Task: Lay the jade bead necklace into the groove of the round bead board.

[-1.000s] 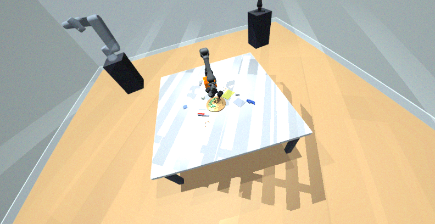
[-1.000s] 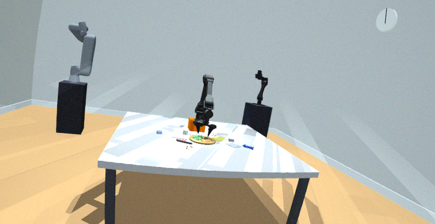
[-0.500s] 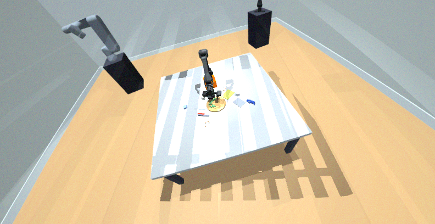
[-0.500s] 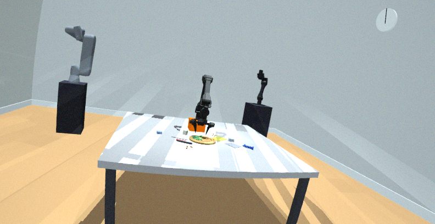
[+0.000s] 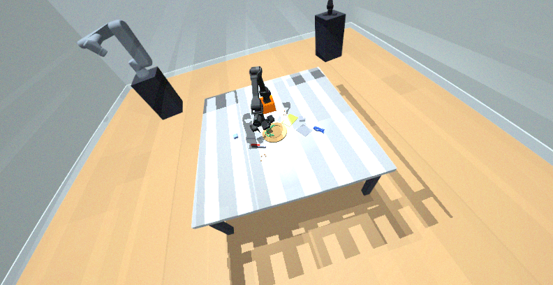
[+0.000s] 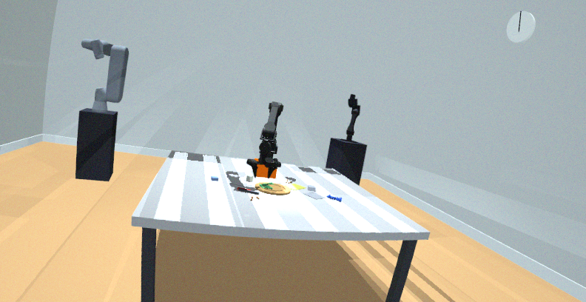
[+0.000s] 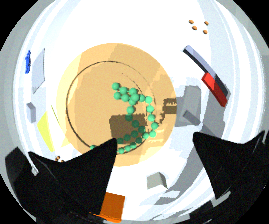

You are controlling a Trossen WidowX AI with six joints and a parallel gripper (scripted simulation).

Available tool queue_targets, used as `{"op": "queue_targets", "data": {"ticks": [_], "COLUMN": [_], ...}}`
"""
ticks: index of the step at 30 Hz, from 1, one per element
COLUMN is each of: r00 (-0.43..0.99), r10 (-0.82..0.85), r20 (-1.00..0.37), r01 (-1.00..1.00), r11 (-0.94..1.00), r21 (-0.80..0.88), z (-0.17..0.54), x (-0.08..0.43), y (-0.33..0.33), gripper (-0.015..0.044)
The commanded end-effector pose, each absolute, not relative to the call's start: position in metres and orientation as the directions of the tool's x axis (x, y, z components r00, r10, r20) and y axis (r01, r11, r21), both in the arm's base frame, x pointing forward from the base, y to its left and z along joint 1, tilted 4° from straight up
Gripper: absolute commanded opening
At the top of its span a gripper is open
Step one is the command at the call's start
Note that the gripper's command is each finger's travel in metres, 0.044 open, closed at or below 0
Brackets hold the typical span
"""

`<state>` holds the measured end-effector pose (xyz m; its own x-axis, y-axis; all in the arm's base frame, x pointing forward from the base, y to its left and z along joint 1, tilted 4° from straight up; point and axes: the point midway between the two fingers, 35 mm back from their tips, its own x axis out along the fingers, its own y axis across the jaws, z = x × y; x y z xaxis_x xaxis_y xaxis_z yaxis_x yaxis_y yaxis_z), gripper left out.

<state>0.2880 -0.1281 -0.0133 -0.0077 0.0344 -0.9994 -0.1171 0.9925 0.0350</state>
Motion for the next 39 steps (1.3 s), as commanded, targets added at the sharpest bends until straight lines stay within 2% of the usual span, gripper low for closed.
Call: {"op": "queue_targets", "data": {"ticks": [1, 39], "r00": [-0.023, -0.023], "r10": [0.036, 0.036], "r20": [-0.999, -0.999], "r01": [-0.165, -0.165], "r11": [0.986, 0.986], "r21": [0.039, 0.040], "z": [-0.016, -0.056], "x": [0.288, 0.287], "y": [-0.131, -0.129], "gripper": [0.0380, 0.0380]}}
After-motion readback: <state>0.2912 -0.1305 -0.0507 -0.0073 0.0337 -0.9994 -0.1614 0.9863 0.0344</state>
